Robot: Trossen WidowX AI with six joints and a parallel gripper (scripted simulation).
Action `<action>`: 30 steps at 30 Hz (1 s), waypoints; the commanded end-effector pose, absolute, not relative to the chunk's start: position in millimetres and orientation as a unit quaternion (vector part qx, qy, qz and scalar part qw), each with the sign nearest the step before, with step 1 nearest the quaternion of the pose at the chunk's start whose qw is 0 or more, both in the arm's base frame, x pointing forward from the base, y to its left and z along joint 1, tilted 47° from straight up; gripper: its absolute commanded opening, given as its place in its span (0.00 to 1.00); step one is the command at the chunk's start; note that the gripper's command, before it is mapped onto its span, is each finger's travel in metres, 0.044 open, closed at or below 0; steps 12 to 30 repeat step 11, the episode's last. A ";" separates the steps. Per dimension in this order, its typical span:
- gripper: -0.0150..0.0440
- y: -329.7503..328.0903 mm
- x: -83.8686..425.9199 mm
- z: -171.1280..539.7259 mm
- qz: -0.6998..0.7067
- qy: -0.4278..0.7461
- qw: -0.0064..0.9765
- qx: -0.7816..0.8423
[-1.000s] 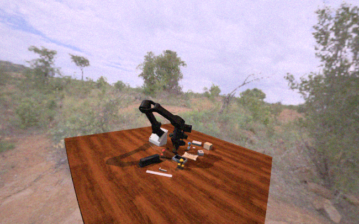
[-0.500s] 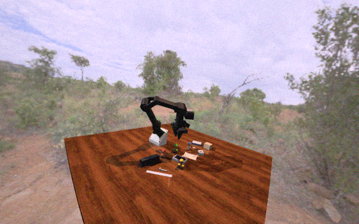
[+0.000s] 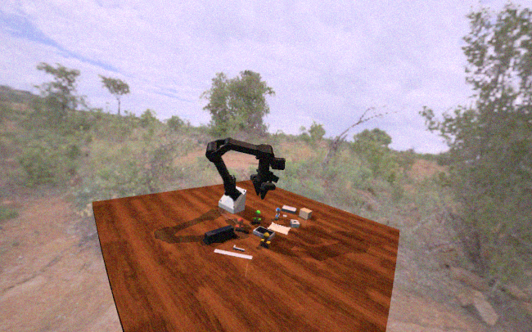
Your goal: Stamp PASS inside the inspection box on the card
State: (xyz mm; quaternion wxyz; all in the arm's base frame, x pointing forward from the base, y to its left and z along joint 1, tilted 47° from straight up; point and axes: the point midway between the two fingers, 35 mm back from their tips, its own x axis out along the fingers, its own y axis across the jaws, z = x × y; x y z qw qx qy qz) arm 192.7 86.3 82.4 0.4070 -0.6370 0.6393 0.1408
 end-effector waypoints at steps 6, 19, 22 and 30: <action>0.71 86.5 192.8 82.5 0.141 0.639 0.407 -0.637; 0.71 86.5 192.8 82.5 0.141 0.639 0.407 -0.637; 0.71 86.5 192.8 82.5 0.141 0.639 0.407 -0.637; 0.71 86.5 192.8 82.5 0.141 0.639 0.407 -0.637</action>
